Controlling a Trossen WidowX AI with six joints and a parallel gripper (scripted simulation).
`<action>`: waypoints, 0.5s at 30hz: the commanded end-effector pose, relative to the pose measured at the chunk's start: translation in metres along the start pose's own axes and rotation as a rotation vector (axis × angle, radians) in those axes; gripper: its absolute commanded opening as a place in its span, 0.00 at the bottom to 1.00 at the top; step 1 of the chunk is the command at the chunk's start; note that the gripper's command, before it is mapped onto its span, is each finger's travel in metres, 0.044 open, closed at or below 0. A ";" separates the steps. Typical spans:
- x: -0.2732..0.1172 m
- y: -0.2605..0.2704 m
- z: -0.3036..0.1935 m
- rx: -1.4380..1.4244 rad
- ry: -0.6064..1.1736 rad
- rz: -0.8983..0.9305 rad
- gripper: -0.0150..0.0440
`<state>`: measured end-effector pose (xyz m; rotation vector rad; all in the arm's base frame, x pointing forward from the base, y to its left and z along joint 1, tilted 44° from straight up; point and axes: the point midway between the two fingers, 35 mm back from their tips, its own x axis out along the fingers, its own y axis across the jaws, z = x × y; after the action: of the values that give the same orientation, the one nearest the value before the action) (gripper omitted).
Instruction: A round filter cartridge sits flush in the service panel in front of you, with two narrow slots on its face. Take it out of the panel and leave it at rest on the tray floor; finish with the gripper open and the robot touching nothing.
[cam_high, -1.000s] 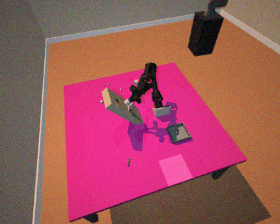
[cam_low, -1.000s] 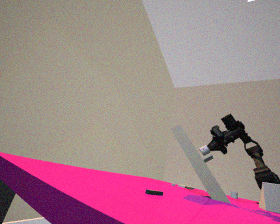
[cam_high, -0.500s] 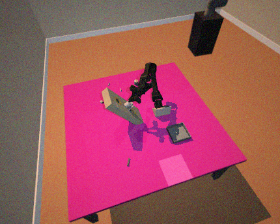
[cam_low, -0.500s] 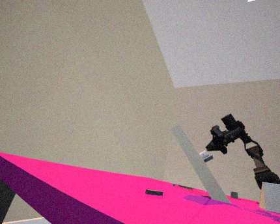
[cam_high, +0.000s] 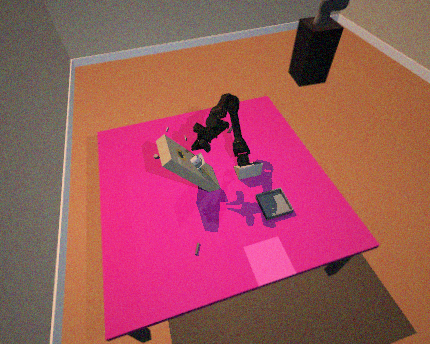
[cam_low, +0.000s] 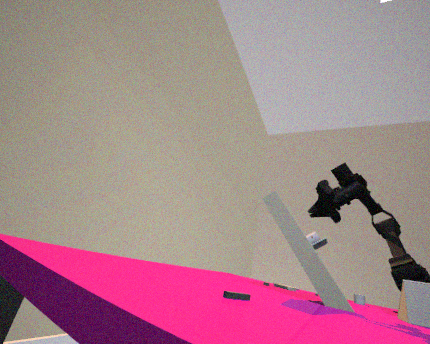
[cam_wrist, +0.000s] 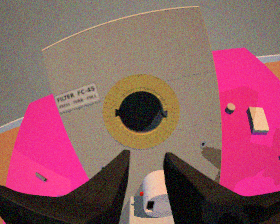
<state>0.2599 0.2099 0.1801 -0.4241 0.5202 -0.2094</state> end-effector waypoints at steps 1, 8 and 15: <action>0.000 0.005 0.013 -0.018 0.005 -0.009 0.49; -0.036 0.020 0.053 -0.004 0.003 -0.001 0.80; -0.033 0.017 0.038 -0.081 0.087 -0.017 0.85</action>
<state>0.2555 0.2583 0.2320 -0.4308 0.5311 -0.2032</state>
